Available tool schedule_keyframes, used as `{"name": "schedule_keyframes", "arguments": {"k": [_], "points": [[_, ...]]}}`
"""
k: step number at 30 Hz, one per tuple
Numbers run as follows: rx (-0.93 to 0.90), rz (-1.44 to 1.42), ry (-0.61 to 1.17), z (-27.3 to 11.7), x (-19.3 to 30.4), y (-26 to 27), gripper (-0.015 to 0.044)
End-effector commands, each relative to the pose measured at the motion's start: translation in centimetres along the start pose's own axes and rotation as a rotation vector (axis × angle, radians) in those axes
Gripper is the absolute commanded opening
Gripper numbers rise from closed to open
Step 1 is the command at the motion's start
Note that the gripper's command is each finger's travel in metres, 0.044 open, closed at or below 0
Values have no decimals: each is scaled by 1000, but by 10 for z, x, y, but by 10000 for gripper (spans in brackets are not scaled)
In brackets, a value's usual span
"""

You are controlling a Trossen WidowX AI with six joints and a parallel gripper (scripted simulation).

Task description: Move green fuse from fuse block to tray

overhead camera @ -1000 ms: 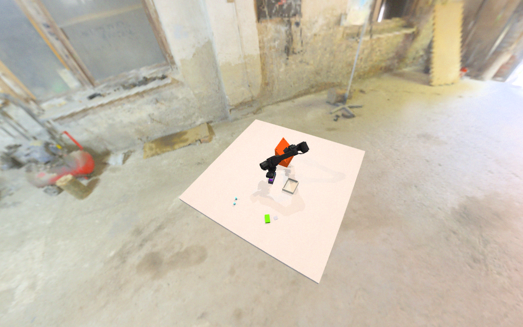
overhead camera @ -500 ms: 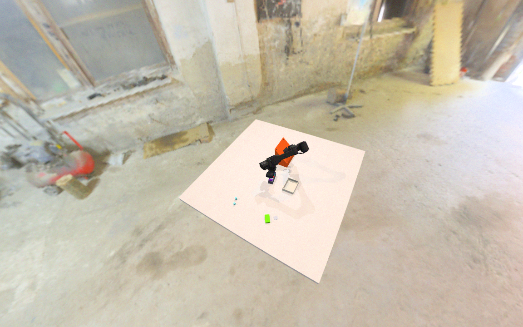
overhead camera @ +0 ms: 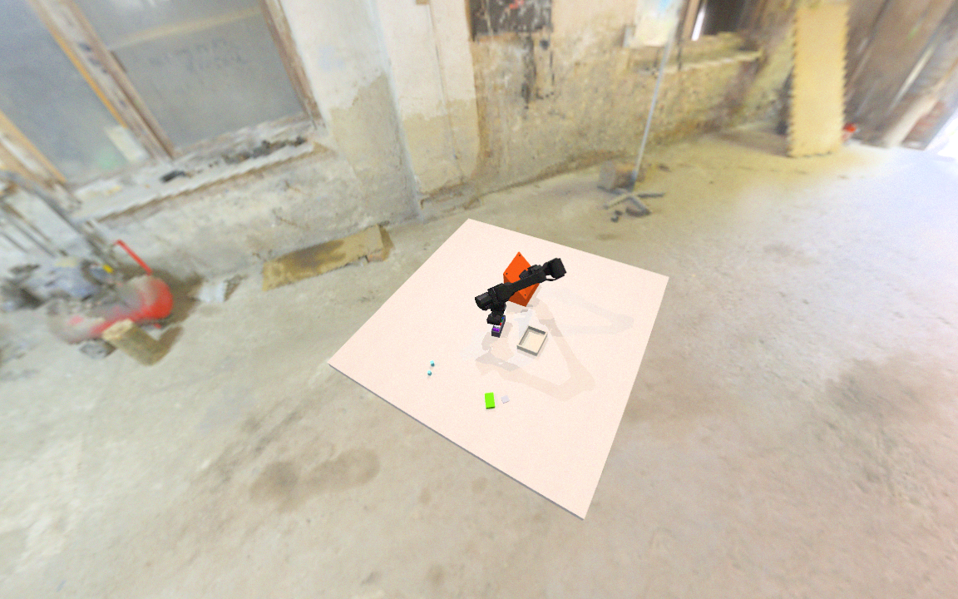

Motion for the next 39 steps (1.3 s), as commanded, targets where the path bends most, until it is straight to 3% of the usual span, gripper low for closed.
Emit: {"name": "schedule_keyframes", "arguments": {"k": [1,39], "points": [[0,-4,-3,-3,0,0,0],[-1,-2,-2,-22,0,0,0]]}}
Point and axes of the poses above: the point midway between the two fingers, 35 mm back from their tips, its own z axis out along the fingers, its own y axis across the jaws, x = y × z, the point moved 7 cm from there along -z, back along the fingers, and after that the axes turned 7 degrees about -z, right-handed, at the moved point
